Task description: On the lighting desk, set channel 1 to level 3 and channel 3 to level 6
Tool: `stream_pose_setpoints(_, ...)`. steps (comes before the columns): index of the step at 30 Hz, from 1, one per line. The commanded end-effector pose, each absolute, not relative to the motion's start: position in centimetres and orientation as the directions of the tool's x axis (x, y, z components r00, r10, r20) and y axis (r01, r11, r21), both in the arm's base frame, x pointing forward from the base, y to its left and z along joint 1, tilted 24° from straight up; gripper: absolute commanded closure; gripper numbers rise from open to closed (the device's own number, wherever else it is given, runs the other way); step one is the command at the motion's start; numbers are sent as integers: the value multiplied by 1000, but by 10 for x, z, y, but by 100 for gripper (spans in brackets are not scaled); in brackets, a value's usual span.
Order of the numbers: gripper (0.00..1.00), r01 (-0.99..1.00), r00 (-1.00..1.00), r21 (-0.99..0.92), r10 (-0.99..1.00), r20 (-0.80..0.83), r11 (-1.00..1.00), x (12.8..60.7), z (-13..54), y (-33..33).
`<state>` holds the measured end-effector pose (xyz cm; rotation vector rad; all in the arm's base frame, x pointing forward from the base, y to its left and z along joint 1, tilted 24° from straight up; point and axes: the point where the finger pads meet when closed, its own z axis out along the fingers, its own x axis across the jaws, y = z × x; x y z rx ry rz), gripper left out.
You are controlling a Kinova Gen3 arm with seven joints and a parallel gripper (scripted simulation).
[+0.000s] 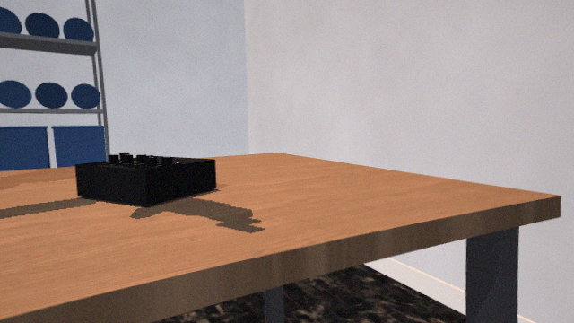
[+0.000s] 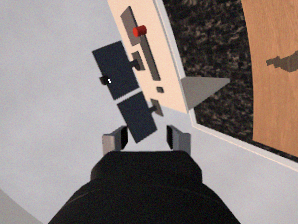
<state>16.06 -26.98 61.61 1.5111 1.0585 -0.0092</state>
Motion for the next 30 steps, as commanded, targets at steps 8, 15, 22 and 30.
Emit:
stream_pose_setpoints(8,0,621,549,769,616,-566,154,173,606,-266)
stream_pose_setpoints(15,0,638,514,755,647,-563,150,186,592,-261)
stream_pose_setpoints(22,0,638,514,755,647,-563,150,186,592,-261)
stream_pose_setpoints(30,0,655,479,741,678,-558,147,199,577,-256)
